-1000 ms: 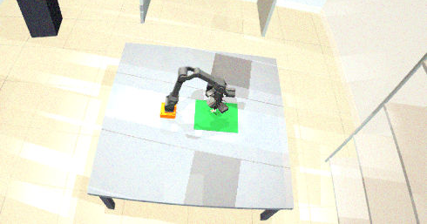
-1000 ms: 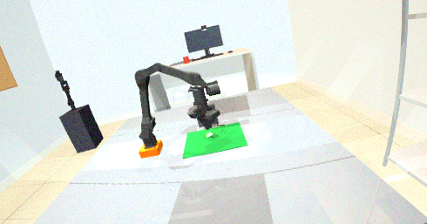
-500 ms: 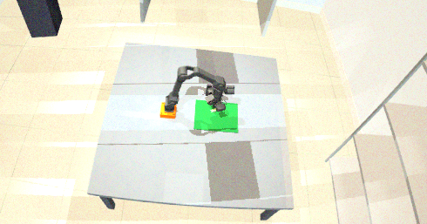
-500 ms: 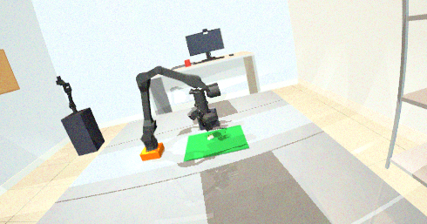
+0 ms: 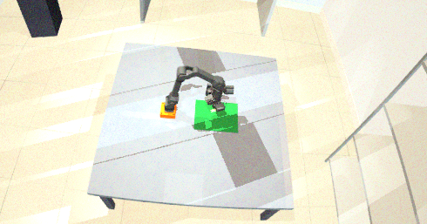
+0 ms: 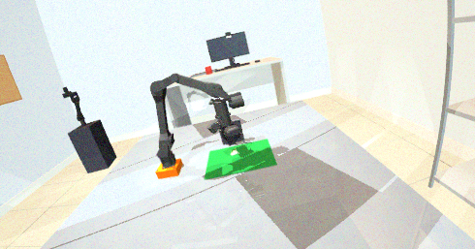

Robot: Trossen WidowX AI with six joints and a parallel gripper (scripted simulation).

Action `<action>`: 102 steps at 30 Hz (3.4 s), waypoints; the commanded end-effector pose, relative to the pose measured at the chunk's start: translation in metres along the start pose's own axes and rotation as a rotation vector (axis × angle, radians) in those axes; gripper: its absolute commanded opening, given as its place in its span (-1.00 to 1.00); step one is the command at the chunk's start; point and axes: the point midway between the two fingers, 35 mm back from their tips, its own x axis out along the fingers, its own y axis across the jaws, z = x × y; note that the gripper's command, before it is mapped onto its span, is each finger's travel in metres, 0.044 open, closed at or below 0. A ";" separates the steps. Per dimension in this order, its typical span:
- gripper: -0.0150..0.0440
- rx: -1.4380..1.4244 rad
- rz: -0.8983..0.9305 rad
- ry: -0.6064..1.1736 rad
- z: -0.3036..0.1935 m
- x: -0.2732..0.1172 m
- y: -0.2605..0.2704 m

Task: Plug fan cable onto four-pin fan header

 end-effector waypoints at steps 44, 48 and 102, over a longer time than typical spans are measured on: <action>-0.49 -0.015 0.003 -0.002 0.000 0.024 0.001; -0.49 -0.013 0.003 -0.002 0.001 0.025 0.001; 0.31 -0.011 -0.002 -0.001 0.001 0.043 0.000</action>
